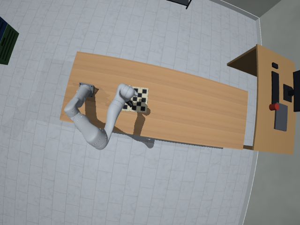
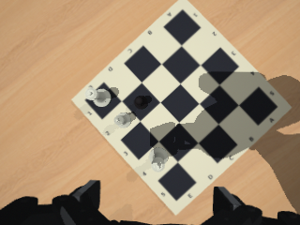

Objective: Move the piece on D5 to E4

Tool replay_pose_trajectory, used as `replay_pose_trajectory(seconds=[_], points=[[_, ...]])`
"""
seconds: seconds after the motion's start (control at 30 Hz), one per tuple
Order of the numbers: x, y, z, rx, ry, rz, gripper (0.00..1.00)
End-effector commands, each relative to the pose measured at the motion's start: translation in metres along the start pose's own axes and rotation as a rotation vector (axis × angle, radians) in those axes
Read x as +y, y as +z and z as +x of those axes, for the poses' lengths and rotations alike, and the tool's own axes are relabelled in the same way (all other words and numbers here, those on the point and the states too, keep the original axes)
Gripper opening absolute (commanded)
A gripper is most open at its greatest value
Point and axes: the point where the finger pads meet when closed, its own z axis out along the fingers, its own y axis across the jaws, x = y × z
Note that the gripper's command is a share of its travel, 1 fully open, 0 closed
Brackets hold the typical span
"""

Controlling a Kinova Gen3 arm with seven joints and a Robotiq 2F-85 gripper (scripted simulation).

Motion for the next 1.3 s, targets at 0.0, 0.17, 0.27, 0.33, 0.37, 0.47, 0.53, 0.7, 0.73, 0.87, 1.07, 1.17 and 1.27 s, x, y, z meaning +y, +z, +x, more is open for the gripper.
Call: replay_pose_trajectory(seconds=[0.0,0.17,0.27,0.33,0.37,0.47,0.53,0.7,0.73,0.87,1.07,1.17,1.27], points=[[0.0,-0.001,0.0,0.002,0.0,-0.001,1.0],[0.0,-0.001,0.0,0.002,0.0,-0.001,1.0],[0.0,-0.001,0.0,0.002,0.0,-0.001,1.0],[0.0,-0.001,0.0,0.002,0.0,-0.001,1.0],[0.0,-0.001,0.0,0.002,0.0,-0.001,1.0],[0.0,-0.004,0.0,0.002,0.0,-0.001,1.0],[0.0,-0.008,0.0,0.002,0.0,-0.001,1.0],[0.0,-0.022,0.0,0.002,0.0,-0.001,1.0],[0.0,-0.026,0.0,0.002,0.0,-0.001,1.0],[0.0,-0.033,0.0,0.002,0.0,-0.001,1.0],[0.0,-0.051,0.0,0.002,0.0,-0.001,1.0],[0.0,-0.055,0.0,0.002,0.0,-0.001,1.0],[0.0,-0.057,0.0,0.002,0.0,-0.001,1.0]])
